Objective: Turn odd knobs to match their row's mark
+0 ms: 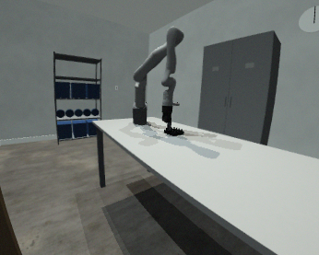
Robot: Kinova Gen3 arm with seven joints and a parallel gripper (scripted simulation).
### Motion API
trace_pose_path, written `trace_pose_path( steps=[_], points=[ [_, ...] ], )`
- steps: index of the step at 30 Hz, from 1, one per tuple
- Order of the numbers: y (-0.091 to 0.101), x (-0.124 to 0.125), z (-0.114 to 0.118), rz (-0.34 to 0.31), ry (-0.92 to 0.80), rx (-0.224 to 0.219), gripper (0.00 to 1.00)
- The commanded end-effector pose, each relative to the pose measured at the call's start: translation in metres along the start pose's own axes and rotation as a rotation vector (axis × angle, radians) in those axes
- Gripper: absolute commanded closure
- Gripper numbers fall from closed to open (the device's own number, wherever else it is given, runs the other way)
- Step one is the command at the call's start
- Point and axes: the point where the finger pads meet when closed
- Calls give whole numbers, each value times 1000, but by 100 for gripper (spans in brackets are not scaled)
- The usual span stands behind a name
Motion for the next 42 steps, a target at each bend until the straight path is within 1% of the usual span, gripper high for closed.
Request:
trace_pose_path(
  steps=[1,10,20,42],
  points=[
    [0,1,0,0,40,0,70],
    [0,1,0,0,182,0,70],
    [0,1,0,0,253,-1,70],
    [0,1,0,0,282,-1,70]
  ],
)
Point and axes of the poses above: the point where the finger pads meet when closed, its own y axis back along the fingers, its own z axis across the jaws, x = y × z, and after that the axes turned 13 degrees about y, right-handed
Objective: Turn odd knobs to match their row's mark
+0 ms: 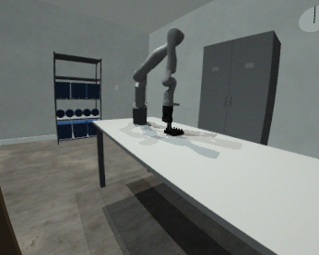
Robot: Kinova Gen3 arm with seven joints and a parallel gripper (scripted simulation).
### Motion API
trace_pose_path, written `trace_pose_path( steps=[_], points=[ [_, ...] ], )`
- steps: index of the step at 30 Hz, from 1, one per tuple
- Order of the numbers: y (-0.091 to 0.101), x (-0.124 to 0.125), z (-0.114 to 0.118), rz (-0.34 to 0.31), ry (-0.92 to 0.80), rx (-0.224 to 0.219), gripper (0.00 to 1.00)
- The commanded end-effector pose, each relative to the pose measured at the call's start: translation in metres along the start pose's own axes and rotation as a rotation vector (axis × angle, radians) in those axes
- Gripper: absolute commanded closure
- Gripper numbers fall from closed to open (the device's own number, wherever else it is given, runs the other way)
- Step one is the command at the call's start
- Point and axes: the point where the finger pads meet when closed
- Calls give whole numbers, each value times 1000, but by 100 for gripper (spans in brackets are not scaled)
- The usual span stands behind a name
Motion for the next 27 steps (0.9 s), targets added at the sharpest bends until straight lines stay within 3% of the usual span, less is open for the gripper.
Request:
trace_pose_path(
  steps=[1,5,6,27],
  points=[
    [0,1,1,1,1,-1,70],
    [0,1,1,1,1,-1,70],
    [0,1,1,1,1,-1,54],
    [1,1,1,1,1,-1,54]
  ],
)
Point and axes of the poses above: the point where the finger pads meet when closed, its own y axis back along the fingers, its own z axis across the jaws, x = y × z, and after that the axes turned 13 degrees about y, right-handed
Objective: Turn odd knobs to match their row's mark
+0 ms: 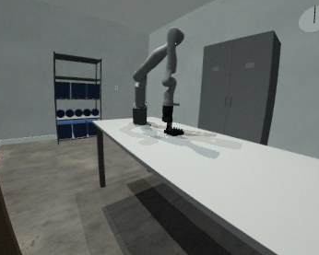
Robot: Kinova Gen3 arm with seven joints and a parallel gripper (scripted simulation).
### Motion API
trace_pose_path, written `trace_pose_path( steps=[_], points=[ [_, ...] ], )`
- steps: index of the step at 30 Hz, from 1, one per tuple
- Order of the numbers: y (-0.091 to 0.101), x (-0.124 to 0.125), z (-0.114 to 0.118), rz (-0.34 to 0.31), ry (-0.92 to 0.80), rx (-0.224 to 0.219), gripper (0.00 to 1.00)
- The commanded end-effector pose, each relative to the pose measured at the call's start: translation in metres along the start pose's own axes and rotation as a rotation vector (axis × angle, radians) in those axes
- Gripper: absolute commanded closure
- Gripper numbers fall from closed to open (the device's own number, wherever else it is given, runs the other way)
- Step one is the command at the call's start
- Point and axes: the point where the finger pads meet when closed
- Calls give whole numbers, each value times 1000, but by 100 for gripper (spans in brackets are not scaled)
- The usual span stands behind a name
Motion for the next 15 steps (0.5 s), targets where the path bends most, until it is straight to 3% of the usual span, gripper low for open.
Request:
trace_pose_path(
  steps=[1,15],
  points=[
    [1,0,0,0,0,-1,54],
    [29,0,0,0,0,-1,54]
  ],
)
Point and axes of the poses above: the point where the finger pads meet when closed, its own y axis back along the fingers, its own z axis across the jaws, x = y × z, and after that the axes turned 13 degrees about y, right-handed
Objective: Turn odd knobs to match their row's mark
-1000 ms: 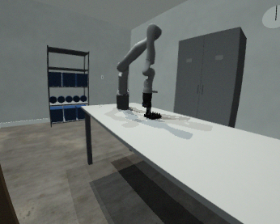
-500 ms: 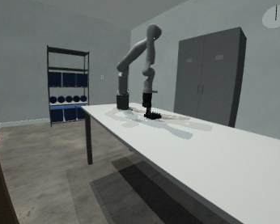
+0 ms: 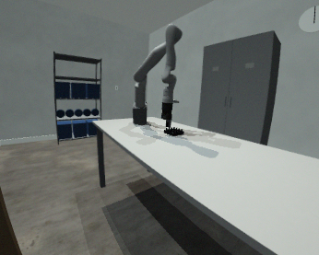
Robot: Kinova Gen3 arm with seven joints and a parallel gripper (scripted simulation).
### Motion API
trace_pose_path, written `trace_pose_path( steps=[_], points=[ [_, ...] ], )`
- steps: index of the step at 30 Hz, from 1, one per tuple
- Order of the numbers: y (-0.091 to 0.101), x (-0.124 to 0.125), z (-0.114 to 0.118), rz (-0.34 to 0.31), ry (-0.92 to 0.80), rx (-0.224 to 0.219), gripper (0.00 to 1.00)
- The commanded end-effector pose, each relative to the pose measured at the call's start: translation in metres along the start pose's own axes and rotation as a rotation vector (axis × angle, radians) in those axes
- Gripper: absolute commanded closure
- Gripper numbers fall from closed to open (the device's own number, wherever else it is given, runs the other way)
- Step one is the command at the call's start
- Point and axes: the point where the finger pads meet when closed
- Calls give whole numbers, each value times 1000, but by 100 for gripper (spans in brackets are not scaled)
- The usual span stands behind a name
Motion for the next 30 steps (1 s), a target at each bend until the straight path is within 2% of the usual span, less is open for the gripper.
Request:
trace_pose_path(
  steps=[1,7,22,30],
  points=[
    [11,5,6,6,9,-16,54],
    [18,5,5,7,9,-16,54],
    [18,5,5,7,7,-16,54],
    [19,7,7,8,-57,-16,54]
  ],
)
Point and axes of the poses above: the point where the finger pads meet when closed, its own y axis back along the fingers, its own z axis across the jaws, x = y × z, and after that the axes turned 13 degrees about y, right-handed
